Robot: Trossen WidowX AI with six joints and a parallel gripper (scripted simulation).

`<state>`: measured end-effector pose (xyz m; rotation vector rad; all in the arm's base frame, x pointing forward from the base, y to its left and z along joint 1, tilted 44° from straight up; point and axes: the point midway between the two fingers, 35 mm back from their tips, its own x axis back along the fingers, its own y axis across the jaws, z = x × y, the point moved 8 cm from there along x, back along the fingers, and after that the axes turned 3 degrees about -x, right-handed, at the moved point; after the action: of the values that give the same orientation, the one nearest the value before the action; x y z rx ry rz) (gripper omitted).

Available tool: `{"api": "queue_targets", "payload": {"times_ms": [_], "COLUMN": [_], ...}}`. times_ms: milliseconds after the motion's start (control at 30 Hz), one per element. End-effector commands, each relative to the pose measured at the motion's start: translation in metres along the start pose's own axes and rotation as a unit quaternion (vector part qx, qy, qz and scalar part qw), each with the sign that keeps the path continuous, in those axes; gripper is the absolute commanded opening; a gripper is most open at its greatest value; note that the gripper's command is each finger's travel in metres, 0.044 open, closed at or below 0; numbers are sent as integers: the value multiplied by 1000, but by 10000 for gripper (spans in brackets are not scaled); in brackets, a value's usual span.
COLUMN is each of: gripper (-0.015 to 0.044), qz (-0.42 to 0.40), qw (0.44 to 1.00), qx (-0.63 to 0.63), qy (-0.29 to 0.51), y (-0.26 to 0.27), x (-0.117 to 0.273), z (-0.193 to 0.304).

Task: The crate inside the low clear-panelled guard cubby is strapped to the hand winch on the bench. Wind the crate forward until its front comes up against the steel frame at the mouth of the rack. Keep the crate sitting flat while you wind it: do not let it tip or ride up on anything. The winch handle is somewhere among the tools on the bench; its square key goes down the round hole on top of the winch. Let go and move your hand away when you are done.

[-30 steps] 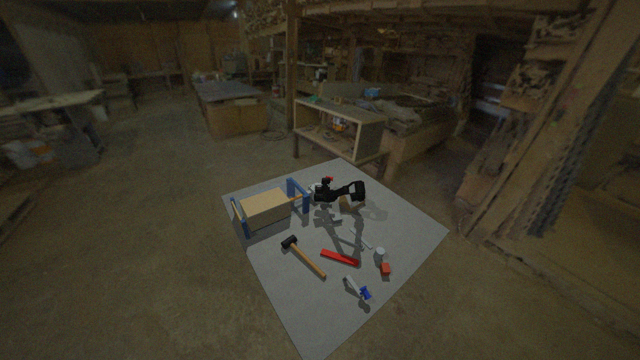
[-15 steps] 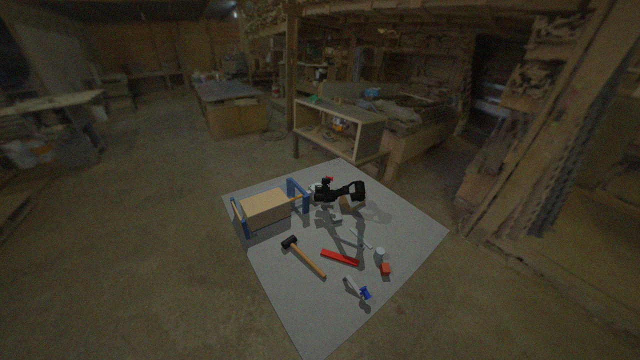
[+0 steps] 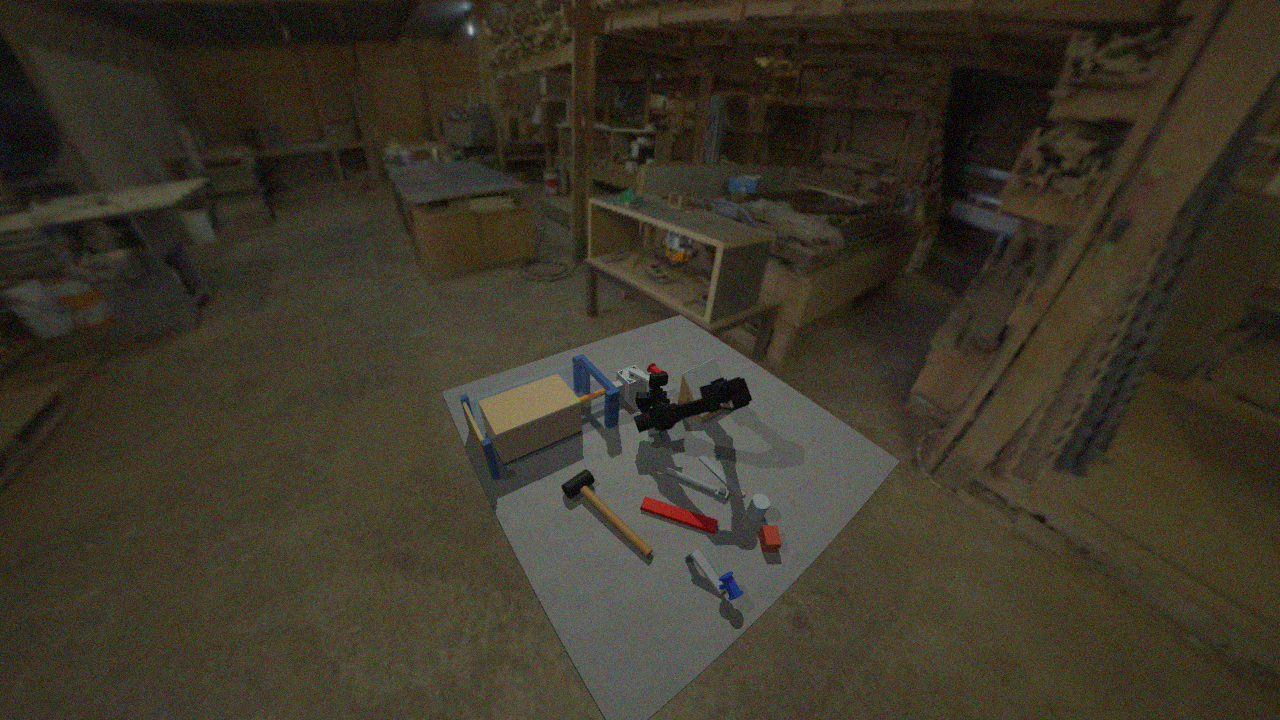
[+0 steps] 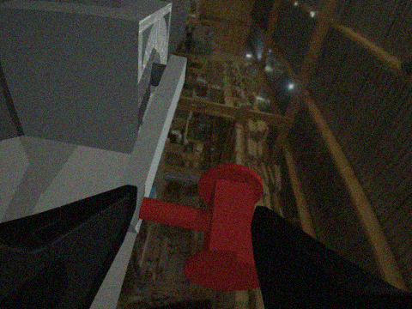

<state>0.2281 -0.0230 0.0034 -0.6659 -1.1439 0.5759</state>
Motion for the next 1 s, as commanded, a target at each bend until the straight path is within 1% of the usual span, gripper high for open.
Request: {"api": "queue_targets", "payload": {"times_ms": [0, 133, 367, 967], "gripper": [240, 240, 240, 240], "qz": [-2, -4, 2, -1], "qw": [1000, 1000, 1000, 1000], "qx": [-4, -3, -3, -7], "qy": [4, 1, 0, 2], "y": [-2, -17, -99, -99], "x": [8, 8, 4, 2], "z": [2, -2, -5, -5]}}
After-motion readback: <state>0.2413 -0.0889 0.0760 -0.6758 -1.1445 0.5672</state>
